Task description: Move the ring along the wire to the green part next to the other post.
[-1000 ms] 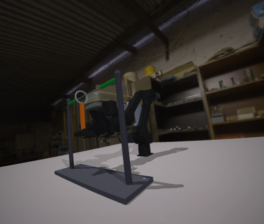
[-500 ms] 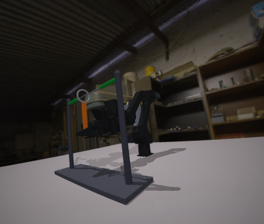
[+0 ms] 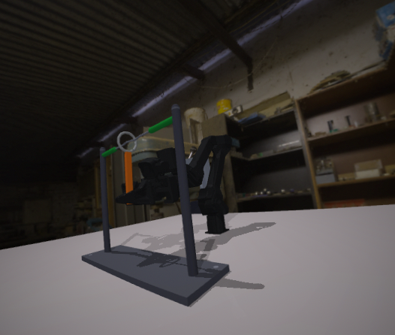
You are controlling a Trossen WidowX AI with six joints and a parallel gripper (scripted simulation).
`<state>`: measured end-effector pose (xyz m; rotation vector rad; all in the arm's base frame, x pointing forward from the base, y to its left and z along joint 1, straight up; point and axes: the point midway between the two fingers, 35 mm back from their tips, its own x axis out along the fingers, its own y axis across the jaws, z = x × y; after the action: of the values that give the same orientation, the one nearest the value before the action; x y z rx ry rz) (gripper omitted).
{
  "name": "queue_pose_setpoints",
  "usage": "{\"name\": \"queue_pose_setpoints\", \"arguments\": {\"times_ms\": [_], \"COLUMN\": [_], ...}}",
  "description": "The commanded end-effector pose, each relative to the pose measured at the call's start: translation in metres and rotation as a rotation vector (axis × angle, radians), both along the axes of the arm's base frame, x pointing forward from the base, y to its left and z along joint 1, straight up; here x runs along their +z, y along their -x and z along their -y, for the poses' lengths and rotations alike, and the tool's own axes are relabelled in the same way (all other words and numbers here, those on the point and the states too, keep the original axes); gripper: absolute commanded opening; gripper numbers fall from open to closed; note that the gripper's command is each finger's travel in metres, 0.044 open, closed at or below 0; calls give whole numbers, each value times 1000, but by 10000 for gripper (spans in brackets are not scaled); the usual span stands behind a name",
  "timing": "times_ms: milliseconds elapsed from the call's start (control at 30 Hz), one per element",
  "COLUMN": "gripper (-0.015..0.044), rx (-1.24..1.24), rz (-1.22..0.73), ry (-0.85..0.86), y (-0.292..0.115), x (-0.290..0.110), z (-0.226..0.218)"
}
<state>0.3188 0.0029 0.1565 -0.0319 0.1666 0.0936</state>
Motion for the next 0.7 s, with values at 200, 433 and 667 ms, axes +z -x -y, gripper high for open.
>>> {"name": "queue_pose_setpoints", "arguments": {"times_ms": [200,433,667], "gripper": [-150,-150,-150], "rx": [33,34,22], "rz": [0,-1,-3], "ry": [33,28,8], "y": [1,2,2], "x": [-1,-1,-2], "z": [-7,-15,-24]}}
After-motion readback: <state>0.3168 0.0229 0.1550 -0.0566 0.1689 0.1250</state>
